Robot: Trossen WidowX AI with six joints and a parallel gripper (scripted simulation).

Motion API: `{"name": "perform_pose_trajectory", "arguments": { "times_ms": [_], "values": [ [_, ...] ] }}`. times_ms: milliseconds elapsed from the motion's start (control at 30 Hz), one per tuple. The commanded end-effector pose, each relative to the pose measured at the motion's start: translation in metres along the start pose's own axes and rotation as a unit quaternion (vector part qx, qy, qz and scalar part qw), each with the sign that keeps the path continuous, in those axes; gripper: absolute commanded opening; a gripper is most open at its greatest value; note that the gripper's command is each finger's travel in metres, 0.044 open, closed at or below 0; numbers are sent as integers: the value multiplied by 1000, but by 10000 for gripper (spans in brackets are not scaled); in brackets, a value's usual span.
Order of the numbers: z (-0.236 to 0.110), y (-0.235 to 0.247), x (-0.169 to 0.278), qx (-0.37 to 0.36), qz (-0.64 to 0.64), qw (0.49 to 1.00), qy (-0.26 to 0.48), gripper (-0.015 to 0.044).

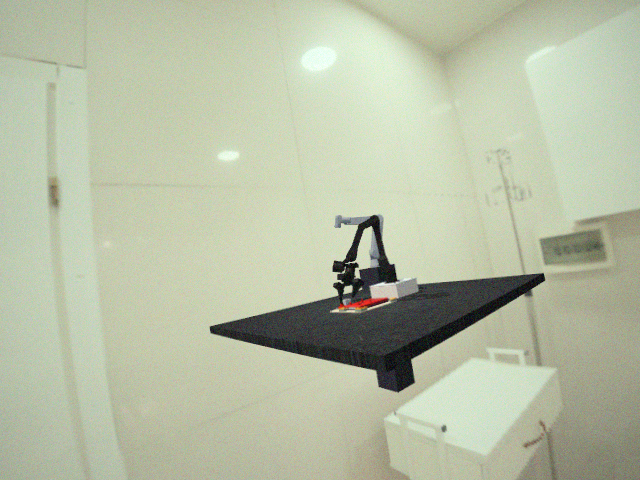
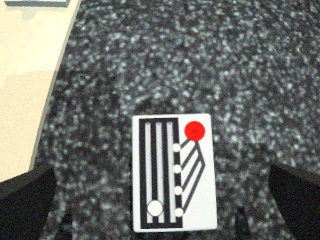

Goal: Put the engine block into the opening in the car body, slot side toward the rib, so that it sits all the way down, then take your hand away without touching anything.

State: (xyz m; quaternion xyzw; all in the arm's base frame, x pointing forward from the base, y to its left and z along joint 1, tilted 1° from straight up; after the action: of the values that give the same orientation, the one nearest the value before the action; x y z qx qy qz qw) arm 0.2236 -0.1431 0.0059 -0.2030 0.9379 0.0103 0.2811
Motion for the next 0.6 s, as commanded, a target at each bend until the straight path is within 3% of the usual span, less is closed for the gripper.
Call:
{"name": "perform_pose_trajectory", "arguments": {
  "times_ms": [0, 400, 567],
  "values": [
    [0, -5, -8, -14, 4, 998, 59, 440],
    [-14, -6, -34, -36, -12, 968, 249, 440],
    [-16, -6, -36, -36, -15, 965, 260, 440]
  ]
}}
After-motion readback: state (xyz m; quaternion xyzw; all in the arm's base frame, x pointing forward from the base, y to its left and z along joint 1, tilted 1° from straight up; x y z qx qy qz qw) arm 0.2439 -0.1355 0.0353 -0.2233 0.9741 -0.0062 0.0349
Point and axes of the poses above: the point midway between the two fingers, 35 mm back from their tips, its own z axis out along the fingers, its own y axis across the jaws, x = y × z, the point moved 1 cm from there along -z, back along the fingers, and after that the axes turned 14 degrees about -z, right-handed, at the moved point
